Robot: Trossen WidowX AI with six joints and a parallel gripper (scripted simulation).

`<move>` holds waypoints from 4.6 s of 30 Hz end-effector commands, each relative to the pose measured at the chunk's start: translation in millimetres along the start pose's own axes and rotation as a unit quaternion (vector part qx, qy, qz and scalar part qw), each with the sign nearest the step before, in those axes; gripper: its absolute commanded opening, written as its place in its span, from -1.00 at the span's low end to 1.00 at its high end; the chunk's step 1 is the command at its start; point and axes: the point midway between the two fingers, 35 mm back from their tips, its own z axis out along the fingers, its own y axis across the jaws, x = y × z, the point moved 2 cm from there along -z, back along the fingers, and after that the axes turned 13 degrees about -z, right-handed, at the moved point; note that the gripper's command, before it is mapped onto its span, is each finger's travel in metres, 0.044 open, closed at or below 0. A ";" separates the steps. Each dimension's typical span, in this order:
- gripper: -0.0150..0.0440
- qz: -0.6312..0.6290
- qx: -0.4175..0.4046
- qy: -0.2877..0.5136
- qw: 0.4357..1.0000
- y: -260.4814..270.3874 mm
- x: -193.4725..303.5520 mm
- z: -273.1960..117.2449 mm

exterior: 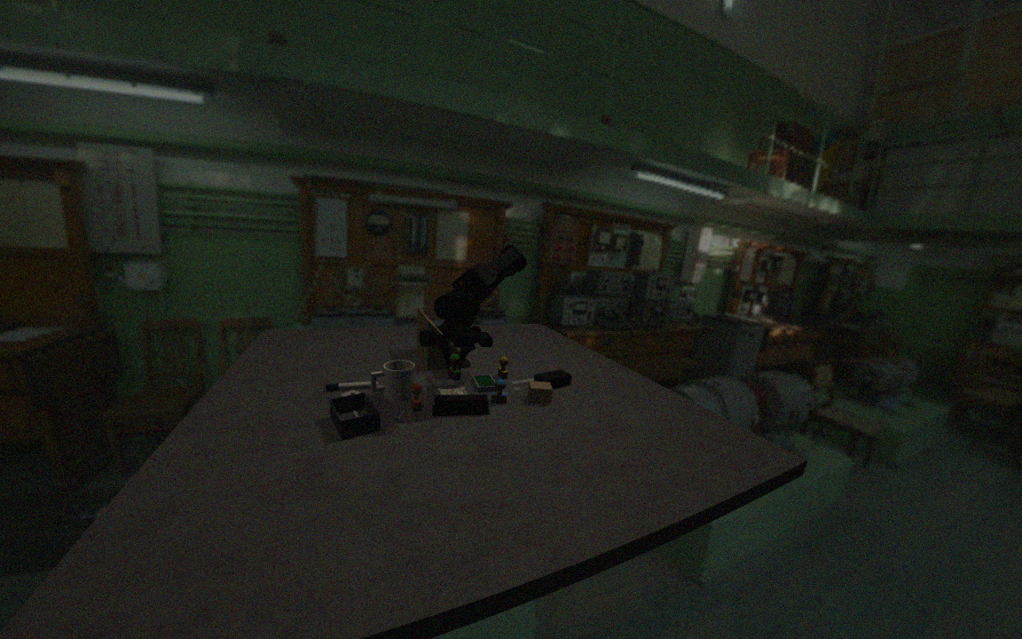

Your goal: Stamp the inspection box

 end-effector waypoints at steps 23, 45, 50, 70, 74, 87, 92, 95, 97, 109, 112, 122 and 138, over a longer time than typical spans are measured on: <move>-0.49 0.004 -0.002 0.000 1.000 0.9 0.6 19.4; -0.49 0.004 -0.001 0.000 1.000 1.9 1.1 33.9; -0.49 0.004 -0.001 0.000 1.000 2.2 1.3 37.2; -0.49 0.004 -0.001 -0.001 1.000 3.6 2.4 50.0; -0.49 0.004 -0.001 -0.001 1.000 3.7 2.4 50.4; -0.49 0.004 -0.001 -0.001 1.000 3.8 2.4 52.1; -0.49 0.004 -0.001 -0.001 1.000 3.8 2.4 53.1; -0.49 0.004 -0.001 -0.001 1.000 3.8 2.4 53.6; -0.49 0.004 -0.001 -0.001 1.000 3.8 2.4 54.1; -0.49 0.004 -0.001 -0.001 1.000 3.9 2.4 55.6; -0.49 0.004 -0.001 -0.001 1.000 3.9 2.4 55.6; -0.49 0.004 -0.001 -0.001 1.000 4.0 2.4 56.6; -0.49 0.004 -0.001 -0.001 1.000 4.0 2.4 56.9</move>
